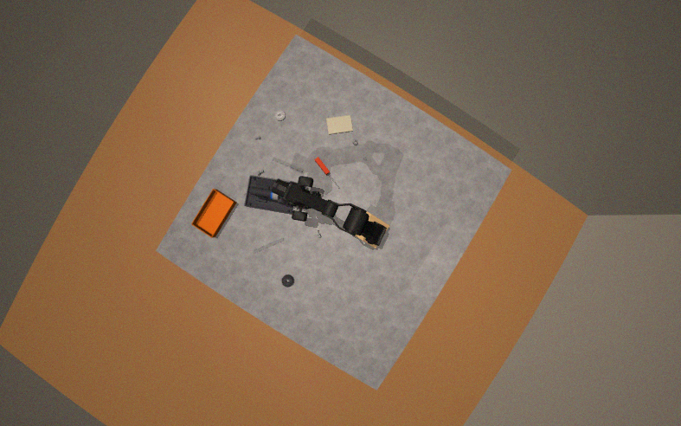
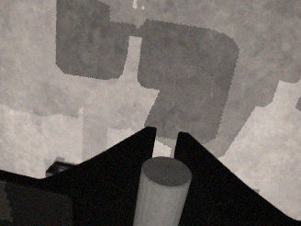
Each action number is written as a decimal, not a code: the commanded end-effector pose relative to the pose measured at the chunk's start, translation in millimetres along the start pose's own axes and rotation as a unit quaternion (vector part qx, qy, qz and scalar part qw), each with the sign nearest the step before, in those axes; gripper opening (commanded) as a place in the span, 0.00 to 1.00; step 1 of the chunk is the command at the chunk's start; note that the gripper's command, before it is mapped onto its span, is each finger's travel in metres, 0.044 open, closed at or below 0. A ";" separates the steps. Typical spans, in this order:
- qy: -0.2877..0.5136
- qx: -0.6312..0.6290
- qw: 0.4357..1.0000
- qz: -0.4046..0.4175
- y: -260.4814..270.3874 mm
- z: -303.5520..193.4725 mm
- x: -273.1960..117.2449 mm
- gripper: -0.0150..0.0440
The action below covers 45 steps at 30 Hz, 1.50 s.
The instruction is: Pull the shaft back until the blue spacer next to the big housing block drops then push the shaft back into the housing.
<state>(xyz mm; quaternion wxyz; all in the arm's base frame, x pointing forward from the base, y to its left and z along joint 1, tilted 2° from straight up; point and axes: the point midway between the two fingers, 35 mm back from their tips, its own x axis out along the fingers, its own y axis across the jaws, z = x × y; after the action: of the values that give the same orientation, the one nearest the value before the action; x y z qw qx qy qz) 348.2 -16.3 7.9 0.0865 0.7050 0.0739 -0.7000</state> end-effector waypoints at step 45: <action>-0.002 -0.002 1.000 0.001 0.3 5.5 0.1 0.25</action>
<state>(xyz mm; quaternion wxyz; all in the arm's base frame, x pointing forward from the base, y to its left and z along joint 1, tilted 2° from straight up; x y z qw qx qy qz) 344.0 -17.3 7.8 0.0865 0.7049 0.0739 -0.7002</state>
